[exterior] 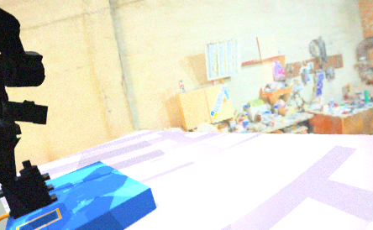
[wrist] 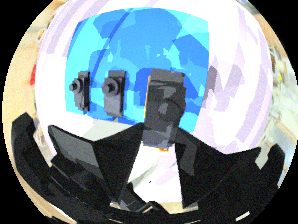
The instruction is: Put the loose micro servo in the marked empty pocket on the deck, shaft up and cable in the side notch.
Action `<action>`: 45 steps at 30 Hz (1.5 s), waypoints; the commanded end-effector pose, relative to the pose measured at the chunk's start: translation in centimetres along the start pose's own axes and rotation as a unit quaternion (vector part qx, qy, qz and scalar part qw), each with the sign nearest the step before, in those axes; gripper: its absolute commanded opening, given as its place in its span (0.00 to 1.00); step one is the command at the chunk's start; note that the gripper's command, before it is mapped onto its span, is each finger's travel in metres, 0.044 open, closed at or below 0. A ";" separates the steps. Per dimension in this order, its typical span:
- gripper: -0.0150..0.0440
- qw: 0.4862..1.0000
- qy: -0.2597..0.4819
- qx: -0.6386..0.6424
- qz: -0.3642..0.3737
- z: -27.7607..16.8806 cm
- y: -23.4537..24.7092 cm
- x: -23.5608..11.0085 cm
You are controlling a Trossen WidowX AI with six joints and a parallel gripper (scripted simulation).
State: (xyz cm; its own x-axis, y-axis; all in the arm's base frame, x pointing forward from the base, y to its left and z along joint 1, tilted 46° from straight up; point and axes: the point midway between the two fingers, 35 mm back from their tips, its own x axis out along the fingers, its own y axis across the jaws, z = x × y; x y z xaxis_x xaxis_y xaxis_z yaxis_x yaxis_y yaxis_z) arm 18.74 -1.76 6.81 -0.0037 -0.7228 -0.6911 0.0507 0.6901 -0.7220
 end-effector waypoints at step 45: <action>0.25 1.000 -0.002 0.005 0.003 0.0 -0.2 3.3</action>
State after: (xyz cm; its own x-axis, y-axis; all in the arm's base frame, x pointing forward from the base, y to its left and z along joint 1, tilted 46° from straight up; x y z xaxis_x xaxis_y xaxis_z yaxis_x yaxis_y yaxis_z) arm 18.60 -4.04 4.78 -0.0047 -0.7176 -0.6964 0.0599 0.6950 -0.7165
